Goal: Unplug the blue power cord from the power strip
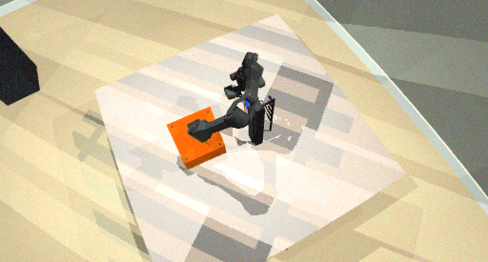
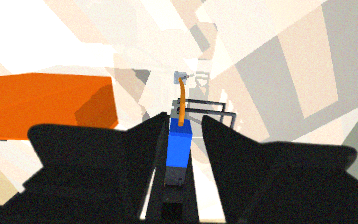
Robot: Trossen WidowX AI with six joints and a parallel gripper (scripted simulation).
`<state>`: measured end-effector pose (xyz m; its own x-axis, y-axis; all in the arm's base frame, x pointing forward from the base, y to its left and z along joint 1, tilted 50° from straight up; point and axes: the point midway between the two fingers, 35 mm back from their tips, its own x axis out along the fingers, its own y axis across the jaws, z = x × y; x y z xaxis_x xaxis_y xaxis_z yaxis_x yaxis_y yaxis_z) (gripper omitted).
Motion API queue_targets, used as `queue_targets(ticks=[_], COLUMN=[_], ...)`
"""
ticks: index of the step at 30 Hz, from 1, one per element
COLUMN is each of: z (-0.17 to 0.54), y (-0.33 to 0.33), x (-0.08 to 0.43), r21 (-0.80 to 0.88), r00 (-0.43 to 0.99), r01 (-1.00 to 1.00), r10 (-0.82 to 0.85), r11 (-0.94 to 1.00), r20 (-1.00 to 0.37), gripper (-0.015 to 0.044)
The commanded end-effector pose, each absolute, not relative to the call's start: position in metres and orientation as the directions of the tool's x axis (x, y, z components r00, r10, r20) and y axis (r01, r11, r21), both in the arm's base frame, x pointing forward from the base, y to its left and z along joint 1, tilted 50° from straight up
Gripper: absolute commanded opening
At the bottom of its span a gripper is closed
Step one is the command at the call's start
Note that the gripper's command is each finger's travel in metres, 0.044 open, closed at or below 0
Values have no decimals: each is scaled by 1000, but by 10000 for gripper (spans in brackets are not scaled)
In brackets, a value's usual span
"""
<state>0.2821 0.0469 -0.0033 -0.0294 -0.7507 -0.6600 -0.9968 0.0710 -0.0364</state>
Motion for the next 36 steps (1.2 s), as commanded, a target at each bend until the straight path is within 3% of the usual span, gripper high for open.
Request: queue_targets(ticks=[1,36], z=[3,12], y=[39,15], x=[280,276], r21=[-31,-30], r00=[-34,-34], r01=[-997,-997], r10=[-754,-756], r11=[71,71], r20=[-656,-654], gripper=[160,160])
